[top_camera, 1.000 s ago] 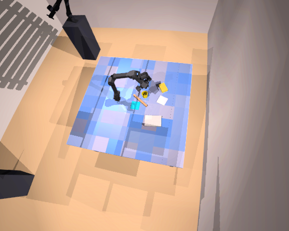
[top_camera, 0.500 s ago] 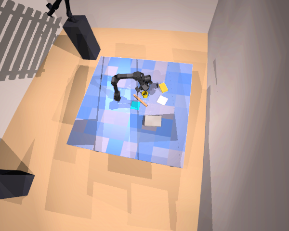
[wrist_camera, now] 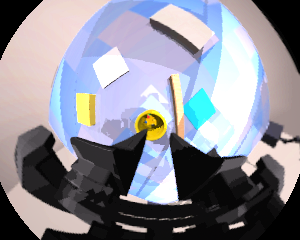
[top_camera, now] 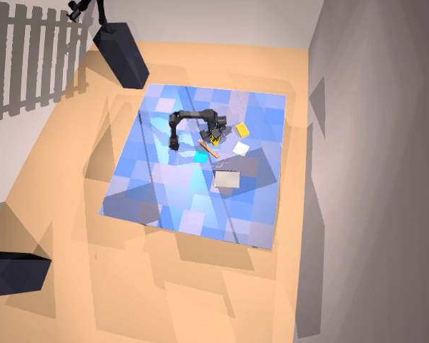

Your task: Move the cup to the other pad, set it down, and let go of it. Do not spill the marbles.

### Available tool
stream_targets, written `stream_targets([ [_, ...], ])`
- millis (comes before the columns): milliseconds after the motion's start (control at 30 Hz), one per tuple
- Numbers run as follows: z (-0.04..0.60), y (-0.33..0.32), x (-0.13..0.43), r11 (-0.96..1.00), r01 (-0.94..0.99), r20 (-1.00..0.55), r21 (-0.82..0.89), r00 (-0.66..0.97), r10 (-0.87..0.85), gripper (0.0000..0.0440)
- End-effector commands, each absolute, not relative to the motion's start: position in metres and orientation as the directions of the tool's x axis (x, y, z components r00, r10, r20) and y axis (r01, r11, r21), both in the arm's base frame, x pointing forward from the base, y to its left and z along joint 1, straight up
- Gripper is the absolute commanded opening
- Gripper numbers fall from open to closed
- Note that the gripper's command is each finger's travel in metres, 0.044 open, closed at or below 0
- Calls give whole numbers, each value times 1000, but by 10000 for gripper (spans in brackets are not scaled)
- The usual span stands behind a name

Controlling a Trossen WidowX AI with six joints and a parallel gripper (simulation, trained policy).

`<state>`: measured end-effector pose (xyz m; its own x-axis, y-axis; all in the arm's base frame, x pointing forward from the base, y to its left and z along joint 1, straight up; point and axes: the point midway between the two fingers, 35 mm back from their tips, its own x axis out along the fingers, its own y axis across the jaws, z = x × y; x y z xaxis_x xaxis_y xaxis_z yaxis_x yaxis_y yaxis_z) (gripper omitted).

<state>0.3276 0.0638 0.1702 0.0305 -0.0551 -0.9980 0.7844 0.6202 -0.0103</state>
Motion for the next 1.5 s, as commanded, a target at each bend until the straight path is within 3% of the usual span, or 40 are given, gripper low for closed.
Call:
stream_targets([
  [0,156,62,321,606,793,-997,-64,-20,-79,161],
  [900,64,62,305,612,768,-982,-188,-137,-130,173],
  [1200,57,58,303,660,728,-982,-185,-124,-139,11],
  [1467,70,53,299,655,735,-985,-172,-112,-133,6],
])
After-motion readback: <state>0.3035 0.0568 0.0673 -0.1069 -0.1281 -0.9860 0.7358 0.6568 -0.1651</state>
